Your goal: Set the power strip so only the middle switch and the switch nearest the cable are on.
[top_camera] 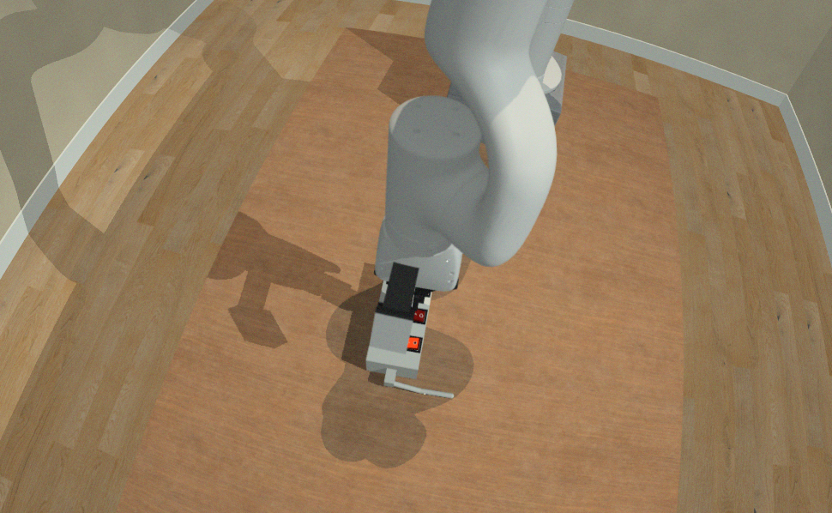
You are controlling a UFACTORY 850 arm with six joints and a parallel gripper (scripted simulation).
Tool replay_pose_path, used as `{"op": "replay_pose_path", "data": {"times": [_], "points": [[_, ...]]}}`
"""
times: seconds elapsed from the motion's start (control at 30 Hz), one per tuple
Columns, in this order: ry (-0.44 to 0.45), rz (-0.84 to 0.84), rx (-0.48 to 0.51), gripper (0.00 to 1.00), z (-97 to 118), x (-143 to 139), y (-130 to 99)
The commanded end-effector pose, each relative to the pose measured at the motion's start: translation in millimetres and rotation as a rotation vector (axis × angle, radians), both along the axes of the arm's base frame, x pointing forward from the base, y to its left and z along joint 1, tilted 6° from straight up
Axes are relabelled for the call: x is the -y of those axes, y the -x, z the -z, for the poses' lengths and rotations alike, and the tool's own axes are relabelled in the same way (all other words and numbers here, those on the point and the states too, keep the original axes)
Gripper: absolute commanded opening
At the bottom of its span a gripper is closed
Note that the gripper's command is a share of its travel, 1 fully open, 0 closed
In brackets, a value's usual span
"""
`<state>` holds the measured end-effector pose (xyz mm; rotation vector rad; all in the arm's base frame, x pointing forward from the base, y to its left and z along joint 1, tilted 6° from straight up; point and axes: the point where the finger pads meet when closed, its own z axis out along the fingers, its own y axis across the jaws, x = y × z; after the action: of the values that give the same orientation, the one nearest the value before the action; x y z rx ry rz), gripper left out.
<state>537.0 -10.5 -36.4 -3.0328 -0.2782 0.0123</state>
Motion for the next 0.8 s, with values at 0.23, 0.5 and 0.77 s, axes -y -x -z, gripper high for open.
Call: {"op": "replay_pose_path", "data": {"times": [0.23,0.5,0.77], "points": [[-0.002,0.0,0.007,0.0,-3.2,1.4,4.5],[-0.002,0.0,0.007,0.0,-3.2,1.4,4.5],[-0.002,0.0,0.007,0.0,-3.2,1.4,4.5]]}}
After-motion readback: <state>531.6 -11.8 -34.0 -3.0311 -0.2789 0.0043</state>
